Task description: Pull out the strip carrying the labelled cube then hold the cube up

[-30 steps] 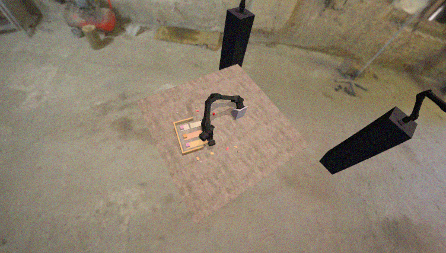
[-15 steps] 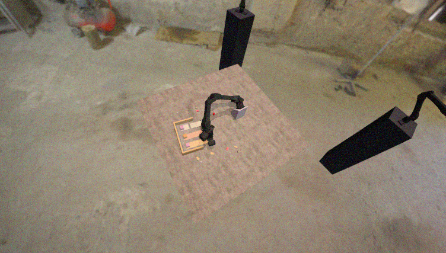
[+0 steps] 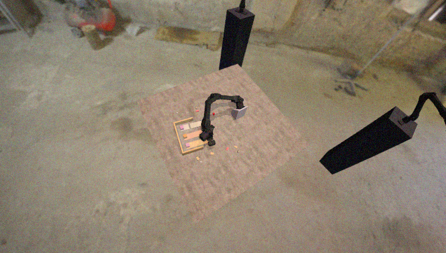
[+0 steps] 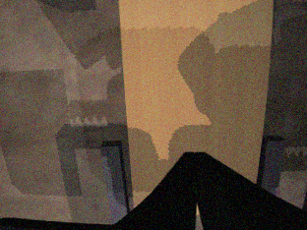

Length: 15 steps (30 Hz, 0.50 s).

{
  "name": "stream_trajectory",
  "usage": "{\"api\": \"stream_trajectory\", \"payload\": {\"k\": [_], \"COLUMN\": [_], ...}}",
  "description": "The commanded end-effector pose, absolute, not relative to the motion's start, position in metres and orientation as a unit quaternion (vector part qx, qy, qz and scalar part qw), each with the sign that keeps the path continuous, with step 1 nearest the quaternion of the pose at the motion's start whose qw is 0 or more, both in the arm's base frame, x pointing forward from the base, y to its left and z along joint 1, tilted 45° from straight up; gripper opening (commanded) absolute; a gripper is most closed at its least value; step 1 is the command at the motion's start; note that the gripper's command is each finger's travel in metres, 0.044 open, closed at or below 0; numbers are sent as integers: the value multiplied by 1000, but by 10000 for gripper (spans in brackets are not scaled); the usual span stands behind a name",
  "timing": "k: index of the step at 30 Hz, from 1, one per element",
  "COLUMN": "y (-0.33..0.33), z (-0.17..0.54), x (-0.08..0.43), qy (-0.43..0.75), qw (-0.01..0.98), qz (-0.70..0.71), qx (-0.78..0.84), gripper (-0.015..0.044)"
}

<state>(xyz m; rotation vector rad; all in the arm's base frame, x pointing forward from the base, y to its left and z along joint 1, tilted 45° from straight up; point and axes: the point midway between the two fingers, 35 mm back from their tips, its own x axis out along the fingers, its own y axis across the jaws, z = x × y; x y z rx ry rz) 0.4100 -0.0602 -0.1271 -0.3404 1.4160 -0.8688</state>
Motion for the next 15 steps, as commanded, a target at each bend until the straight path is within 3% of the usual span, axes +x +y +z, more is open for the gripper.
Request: {"api": "stream_trajectory", "payload": {"k": [1, 15], "y": [-64, -59], "z": [-130, -134], "x": [409, 391], "qy": [627, 628], "qw": [659, 659], "qz": [-386, -385], "qx": [-151, -151], "gripper": [0, 0]}}
